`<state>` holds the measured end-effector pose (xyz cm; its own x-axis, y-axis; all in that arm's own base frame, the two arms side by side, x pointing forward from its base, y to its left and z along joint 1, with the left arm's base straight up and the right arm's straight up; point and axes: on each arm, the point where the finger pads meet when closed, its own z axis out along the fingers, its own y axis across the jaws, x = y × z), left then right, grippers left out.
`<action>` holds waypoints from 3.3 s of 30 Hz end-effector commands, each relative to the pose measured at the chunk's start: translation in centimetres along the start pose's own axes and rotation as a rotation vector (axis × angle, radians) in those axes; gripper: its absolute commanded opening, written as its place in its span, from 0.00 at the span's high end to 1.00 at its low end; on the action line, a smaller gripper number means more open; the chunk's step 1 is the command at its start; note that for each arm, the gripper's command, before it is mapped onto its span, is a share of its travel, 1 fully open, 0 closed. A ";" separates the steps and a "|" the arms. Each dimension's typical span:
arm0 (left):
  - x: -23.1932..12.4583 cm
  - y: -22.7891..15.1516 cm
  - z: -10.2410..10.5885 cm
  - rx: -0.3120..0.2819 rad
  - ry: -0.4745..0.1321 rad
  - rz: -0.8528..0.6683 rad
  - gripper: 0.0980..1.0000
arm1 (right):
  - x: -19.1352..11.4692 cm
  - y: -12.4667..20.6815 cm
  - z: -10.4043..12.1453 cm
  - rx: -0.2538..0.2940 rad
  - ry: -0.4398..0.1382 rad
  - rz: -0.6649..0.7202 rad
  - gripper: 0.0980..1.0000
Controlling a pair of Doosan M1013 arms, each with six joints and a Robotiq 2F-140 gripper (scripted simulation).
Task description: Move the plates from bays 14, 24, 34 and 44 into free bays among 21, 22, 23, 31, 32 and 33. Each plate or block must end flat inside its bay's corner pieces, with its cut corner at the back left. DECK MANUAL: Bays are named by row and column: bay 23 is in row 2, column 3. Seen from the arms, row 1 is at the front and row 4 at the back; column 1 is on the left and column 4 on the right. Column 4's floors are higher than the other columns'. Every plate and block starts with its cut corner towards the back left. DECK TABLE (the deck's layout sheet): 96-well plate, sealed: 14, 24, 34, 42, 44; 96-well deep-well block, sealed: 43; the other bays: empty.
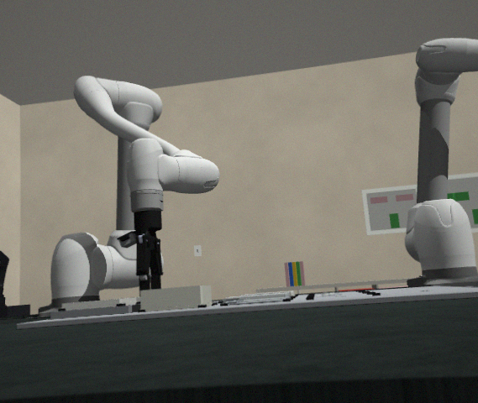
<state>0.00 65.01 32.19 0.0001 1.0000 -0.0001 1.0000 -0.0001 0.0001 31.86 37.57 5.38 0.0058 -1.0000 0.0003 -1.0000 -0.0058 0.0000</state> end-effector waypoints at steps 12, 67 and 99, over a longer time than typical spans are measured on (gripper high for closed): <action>0.0 0.0 -0.1 0.000 0.002 0.000 0.00 | 0.0 0.0 -0.1 0.001 -0.001 0.000 0.44; 0.0 0.0 -0.1 0.000 0.002 0.000 0.00 | 0.0 0.0 -0.1 0.001 -0.001 0.000 1.00; 0.0 0.0 -0.1 0.000 0.002 0.000 0.00 | 0.0 0.0 -0.7 0.001 -0.001 0.000 1.00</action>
<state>0.00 65.01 32.19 0.0001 1.0000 -0.0001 1.0000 -0.0001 0.0001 31.86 37.57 6.01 0.0058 -1.0000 0.0002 -1.0000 -0.0058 -0.0001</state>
